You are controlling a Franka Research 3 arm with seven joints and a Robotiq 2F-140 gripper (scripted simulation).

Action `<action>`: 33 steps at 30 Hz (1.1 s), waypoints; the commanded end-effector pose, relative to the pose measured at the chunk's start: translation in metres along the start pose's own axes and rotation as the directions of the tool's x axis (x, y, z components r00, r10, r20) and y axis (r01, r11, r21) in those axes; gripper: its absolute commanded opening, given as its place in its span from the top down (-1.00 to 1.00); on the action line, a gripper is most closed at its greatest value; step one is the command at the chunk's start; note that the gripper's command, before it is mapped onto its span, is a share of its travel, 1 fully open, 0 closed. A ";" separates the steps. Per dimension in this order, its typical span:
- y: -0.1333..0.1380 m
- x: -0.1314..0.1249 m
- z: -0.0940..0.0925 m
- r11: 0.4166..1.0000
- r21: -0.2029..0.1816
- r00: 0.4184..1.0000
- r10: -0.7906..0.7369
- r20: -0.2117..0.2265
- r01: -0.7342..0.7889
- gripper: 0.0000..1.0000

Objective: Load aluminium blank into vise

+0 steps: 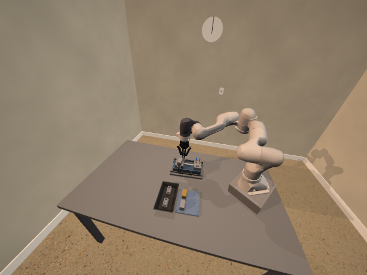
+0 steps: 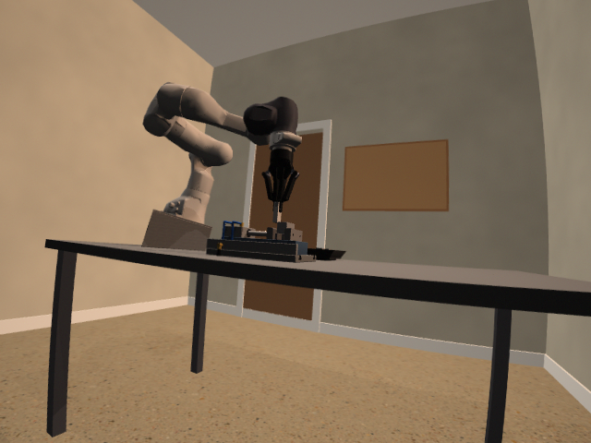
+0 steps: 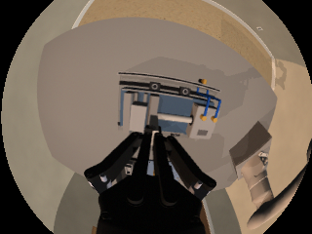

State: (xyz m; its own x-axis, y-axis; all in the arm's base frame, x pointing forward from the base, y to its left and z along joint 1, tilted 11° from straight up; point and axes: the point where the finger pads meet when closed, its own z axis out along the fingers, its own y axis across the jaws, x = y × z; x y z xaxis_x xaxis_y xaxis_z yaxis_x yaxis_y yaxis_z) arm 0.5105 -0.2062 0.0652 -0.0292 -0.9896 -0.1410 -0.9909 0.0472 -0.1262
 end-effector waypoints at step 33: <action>-0.001 -0.002 0.012 1.000 0.003 1.000 0.003 0.001 -0.003 1.00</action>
State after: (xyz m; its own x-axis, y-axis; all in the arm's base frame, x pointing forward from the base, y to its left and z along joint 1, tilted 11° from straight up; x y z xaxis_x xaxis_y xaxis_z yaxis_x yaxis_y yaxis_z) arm 0.5120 -0.2043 0.0550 -0.0284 -0.9896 -0.1412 -0.9908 0.0466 -0.1267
